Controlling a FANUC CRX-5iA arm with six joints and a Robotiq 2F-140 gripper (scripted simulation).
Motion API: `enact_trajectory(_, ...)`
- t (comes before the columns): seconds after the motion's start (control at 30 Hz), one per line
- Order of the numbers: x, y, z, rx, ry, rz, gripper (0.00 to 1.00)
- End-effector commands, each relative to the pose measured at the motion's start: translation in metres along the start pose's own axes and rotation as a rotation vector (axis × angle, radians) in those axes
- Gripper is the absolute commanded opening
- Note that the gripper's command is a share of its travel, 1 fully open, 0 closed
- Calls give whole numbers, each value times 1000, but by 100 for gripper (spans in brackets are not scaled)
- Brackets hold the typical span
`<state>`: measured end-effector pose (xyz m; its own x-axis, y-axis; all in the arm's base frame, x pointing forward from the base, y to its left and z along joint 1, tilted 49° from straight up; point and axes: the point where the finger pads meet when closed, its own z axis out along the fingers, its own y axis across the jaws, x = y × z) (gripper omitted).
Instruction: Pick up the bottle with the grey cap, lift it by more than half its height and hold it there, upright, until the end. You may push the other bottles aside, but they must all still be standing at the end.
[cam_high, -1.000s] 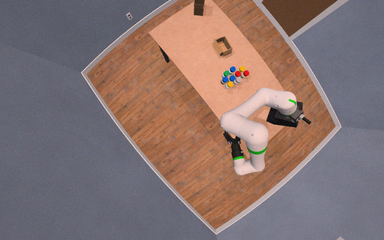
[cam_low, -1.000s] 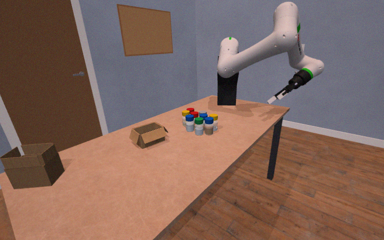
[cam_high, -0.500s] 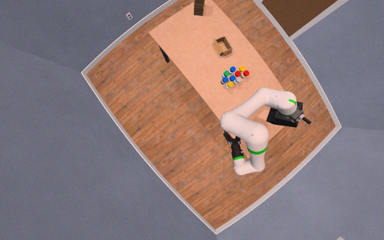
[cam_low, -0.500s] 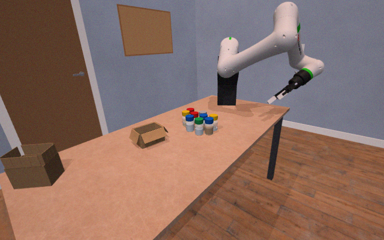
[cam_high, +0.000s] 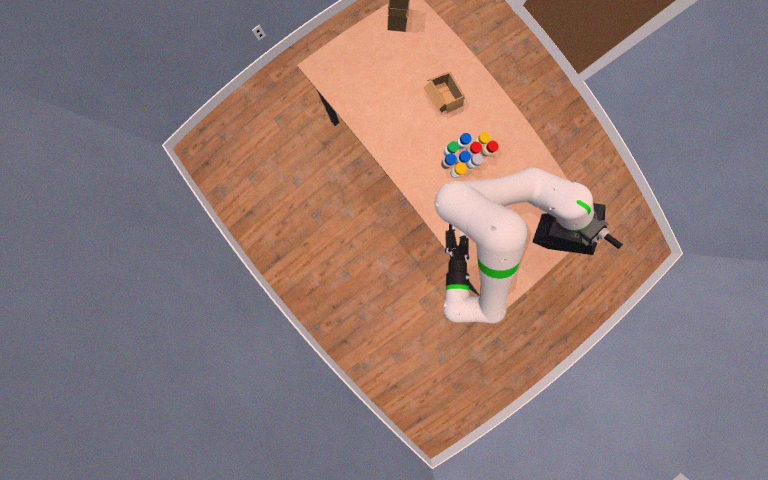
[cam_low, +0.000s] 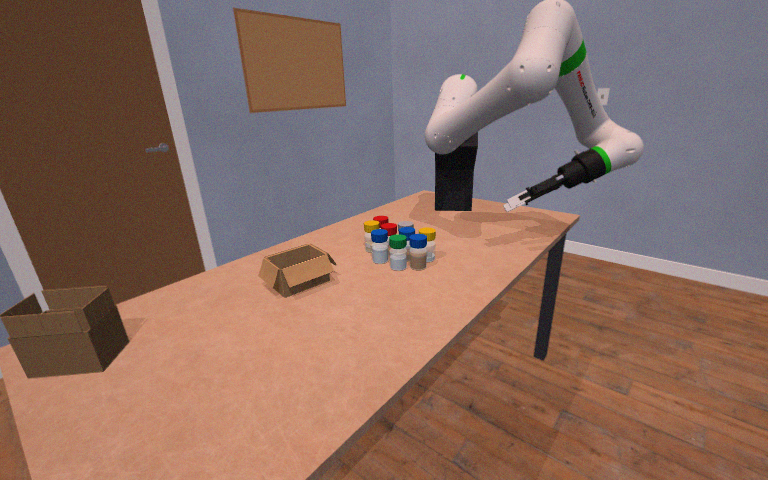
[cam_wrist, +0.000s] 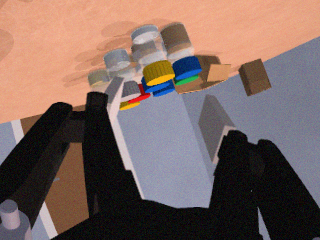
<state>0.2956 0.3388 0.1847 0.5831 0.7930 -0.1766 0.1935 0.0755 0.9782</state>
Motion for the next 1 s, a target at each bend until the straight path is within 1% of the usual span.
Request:
enact_trajectory(0.0, -3, 23, 34, 23, -30, 14, 51)
enact_trajectory(0.1, -3, 23, 34, 23, -30, 14, 51)
enact_trajectory(0.13, -5, 12, 19, 15, -24, 12, 51)
enact_trajectory(0.43, -3, 23, 34, 23, -30, 14, 51)
enact_trajectory(0.67, -3, 23, 34, 23, -30, 14, 51)
enact_trajectory(0.83, -49, 51, 101, 85, -151, 89, 51)
enact_trajectory(0.97, -77, 68, 142, 135, -249, 149, 51)
